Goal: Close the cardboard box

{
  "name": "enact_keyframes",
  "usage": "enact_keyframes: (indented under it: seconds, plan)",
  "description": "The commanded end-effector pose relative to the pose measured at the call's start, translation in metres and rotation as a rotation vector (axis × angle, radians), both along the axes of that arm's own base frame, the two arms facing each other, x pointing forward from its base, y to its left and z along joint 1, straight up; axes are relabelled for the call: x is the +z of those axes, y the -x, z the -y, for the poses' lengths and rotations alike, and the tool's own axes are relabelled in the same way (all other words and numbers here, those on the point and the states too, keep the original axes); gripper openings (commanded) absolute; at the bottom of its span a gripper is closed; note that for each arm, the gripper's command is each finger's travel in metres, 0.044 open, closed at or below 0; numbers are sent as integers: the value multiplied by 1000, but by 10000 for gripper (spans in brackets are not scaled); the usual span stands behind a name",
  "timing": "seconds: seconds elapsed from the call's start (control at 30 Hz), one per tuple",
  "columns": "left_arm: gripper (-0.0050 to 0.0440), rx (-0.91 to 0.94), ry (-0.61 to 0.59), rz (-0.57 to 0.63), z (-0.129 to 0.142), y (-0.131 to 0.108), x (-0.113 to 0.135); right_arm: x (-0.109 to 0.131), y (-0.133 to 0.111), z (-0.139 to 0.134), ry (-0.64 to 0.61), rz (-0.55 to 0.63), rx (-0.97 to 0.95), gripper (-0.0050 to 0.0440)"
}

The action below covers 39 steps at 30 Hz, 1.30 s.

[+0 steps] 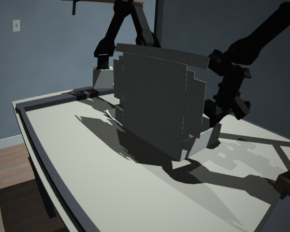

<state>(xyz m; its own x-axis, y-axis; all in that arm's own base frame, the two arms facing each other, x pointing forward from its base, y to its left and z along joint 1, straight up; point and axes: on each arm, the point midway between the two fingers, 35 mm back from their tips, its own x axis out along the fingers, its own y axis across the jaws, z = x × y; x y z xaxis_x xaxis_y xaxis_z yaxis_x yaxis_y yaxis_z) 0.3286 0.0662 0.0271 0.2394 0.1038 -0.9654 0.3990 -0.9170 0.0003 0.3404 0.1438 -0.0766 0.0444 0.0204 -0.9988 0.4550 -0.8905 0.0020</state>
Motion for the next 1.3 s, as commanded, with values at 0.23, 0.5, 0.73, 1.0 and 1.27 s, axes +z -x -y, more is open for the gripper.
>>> enact_keyframes:
  seconds: [0.23, 0.5, 0.73, 1.0, 1.27]
  plan:
    - [5, -6, -3, 21, -1, -3, 5, -30, 35, 15, 18, -43, 0, 249]
    - [5, -6, -3, 21, -1, -3, 5, -38, 45, 21, -3, 13, -2, 249]
    - [5, -4, -3, 21, -1, -3, 5, -33, 30, 18, -5, 17, -2, 249]
    - [5, -4, -3, 21, -1, -3, 5, -38, 39, 22, 2, -4, 0, 249]
    - [5, -4, -3, 21, -1, -3, 5, 19, -12, 8, -47, 178, 79, 222]
